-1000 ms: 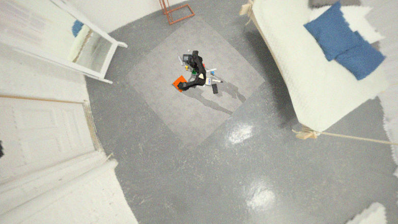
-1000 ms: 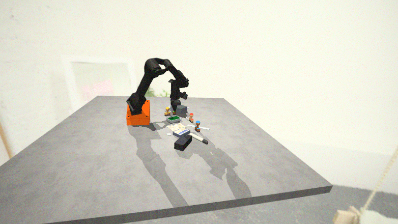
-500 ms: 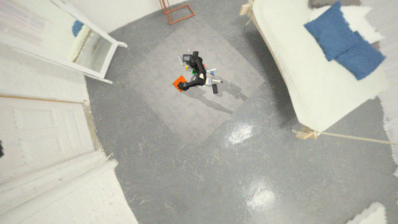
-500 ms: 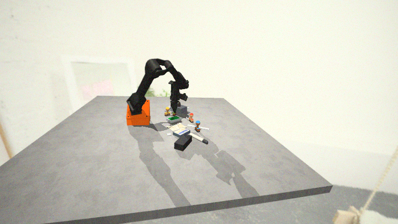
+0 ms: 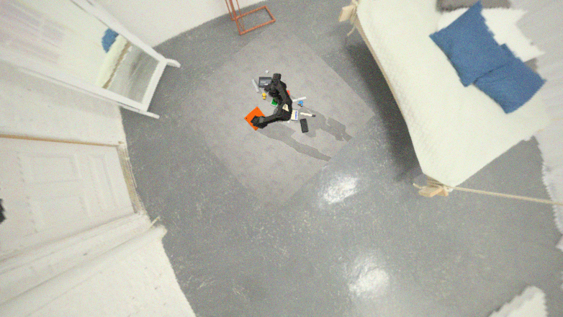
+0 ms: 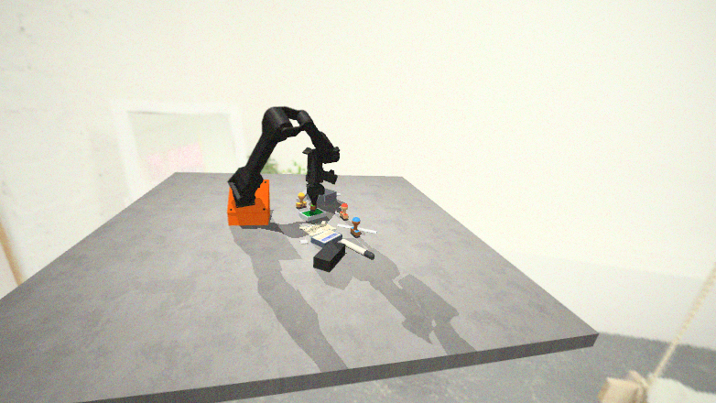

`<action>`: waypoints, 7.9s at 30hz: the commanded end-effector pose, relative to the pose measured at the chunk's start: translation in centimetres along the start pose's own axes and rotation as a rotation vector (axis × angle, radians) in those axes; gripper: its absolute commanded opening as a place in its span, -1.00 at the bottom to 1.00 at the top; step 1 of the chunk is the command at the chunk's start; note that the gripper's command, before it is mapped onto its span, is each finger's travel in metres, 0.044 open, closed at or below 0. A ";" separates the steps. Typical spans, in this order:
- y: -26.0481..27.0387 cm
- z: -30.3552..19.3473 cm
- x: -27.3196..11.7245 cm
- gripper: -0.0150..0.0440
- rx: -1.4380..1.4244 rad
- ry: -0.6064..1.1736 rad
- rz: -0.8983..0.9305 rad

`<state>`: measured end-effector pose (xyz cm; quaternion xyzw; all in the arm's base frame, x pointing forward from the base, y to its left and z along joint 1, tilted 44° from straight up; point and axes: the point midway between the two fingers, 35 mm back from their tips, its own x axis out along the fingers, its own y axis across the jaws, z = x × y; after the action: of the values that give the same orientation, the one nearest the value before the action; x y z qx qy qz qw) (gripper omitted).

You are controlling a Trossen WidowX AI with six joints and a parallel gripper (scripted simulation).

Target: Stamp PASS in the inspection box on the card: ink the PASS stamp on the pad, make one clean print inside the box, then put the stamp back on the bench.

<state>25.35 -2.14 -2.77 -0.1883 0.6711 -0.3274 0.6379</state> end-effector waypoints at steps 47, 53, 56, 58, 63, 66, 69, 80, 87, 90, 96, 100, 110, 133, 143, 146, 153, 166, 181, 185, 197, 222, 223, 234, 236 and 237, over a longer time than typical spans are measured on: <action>-0.1 -0.2 1.6 -0.49 0.005 0.003 -0.008; -0.1 -0.2 1.6 -0.49 0.005 0.003 -0.008; -0.1 -0.2 1.6 -0.49 0.005 0.003 -0.008; -0.1 -0.2 1.6 -0.49 0.005 0.003 -0.008; -0.1 -0.2 1.6 -0.49 0.005 0.003 -0.008; -0.1 -0.2 1.7 -0.49 0.005 0.003 -0.008; -0.1 -0.2 1.7 -0.49 0.005 0.003 -0.008; -0.1 -0.2 1.7 -0.49 0.005 0.003 -0.008; -0.1 -0.2 1.7 -0.49 0.005 0.003 -0.008; -0.1 -0.2 1.7 -0.49 0.005 0.003 -0.008; -0.1 -0.2 1.7 -0.49 0.005 0.003 -0.008; -0.1 -0.2 1.7 -0.49 0.005 0.003 -0.008; -0.1 -0.2 1.3 -0.49 0.005 0.003 -0.007; 0.0 -0.1 -0.7 -0.49 0.004 0.003 -0.005; 0.0 -0.1 -2.3 -0.49 0.004 0.003 -0.004; 0.0 -0.1 -2.8 -0.49 0.004 0.003 -0.004; 0.0 -0.2 -4.0 -0.49 0.004 0.004 -0.005; -4.2 0.8 -4.4 -0.49 0.283 0.003 0.001; -12.0 0.9 -4.3 -0.49 0.778 -0.001 -0.013; -12.3 0.9 -4.3 -0.49 0.800 -0.002 -0.014; -12.3 1.0 -3.7 -0.49 0.800 -0.002 -0.013; -12.2 1.1 -2.0 -0.49 0.800 -0.004 -0.012; -12.2 1.1 -2.0 -0.49 0.800 -0.005 -0.012; -12.3 1.1 -1.2 -0.49 0.800 -0.006 -0.013; -12.3 1.1 -1.1 -0.49 0.800 -0.006 -0.013; -12.3 1.1 -1.0 -0.49 0.800 -0.006 -0.013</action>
<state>24.69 -10.18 6.63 0.0735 0.4858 -0.5659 0.6620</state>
